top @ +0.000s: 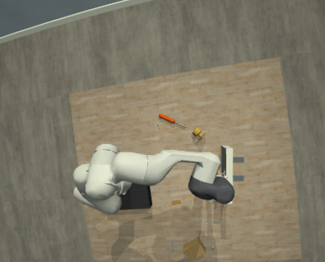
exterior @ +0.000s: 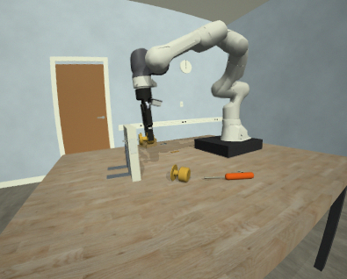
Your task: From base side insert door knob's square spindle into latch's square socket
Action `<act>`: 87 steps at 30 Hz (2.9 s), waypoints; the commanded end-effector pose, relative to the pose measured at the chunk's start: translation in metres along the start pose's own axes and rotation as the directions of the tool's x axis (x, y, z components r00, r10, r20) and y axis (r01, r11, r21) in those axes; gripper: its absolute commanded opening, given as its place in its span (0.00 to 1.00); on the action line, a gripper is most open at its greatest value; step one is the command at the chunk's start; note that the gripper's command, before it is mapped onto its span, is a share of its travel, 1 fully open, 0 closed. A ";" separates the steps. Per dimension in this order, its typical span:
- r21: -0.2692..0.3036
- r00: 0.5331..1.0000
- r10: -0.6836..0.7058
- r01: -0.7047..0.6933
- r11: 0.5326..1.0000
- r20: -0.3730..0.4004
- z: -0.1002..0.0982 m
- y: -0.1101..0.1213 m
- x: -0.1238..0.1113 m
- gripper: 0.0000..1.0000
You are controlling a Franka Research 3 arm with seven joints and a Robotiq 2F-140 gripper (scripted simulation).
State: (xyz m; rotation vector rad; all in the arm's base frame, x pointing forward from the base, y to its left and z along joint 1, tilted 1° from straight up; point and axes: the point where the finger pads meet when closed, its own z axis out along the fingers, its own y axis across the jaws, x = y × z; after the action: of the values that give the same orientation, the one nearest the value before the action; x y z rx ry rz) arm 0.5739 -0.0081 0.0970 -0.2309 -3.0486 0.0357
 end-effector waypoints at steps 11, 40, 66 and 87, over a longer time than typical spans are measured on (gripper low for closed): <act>-0.002 1.000 0.008 -0.008 1.000 0.004 -0.002 0.000 -0.005 0.42; -0.003 1.000 0.008 -0.008 1.000 0.004 -0.002 0.000 -0.010 0.42; -0.003 1.000 0.008 -0.008 1.000 0.004 -0.003 0.000 -0.015 0.42; -0.003 1.000 0.008 -0.008 1.000 0.004 -0.003 0.000 -0.020 0.42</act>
State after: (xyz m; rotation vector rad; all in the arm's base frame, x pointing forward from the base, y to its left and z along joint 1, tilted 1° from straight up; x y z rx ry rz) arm 0.5922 -0.0112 0.0969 -0.2309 -3.0492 0.0364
